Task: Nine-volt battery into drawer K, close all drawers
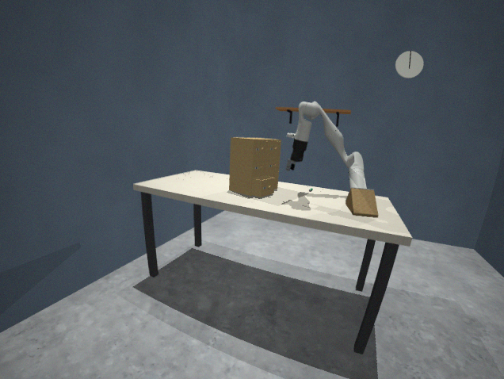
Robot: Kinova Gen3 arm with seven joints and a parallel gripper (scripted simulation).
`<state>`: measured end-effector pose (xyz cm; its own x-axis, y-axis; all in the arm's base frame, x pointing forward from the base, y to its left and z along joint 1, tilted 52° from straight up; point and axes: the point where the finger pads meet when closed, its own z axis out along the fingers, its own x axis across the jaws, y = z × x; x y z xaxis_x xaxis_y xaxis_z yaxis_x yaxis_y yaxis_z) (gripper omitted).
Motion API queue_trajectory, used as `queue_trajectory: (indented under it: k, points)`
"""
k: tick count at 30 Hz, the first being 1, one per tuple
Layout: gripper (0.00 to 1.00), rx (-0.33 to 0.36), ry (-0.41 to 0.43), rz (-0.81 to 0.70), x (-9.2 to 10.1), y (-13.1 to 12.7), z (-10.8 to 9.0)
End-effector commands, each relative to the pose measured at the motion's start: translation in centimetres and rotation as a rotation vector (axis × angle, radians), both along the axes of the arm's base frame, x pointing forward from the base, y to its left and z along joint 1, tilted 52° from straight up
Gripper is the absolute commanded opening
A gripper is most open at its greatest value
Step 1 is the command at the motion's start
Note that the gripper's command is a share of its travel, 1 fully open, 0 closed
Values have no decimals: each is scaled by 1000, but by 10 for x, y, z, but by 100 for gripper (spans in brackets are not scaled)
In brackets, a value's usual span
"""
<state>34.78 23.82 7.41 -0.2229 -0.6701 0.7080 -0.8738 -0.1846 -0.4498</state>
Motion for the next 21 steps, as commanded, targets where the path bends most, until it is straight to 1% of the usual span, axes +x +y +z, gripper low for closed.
queue_trajectory:
  k: [1, 10, 21]
  points:
    - [100, 20, 12, -35, 4, 1, 3]
    - [100, 41, 74, -99, 4, 3, 5]
    - [100, 50, 99, -125, 3, 4, 6]
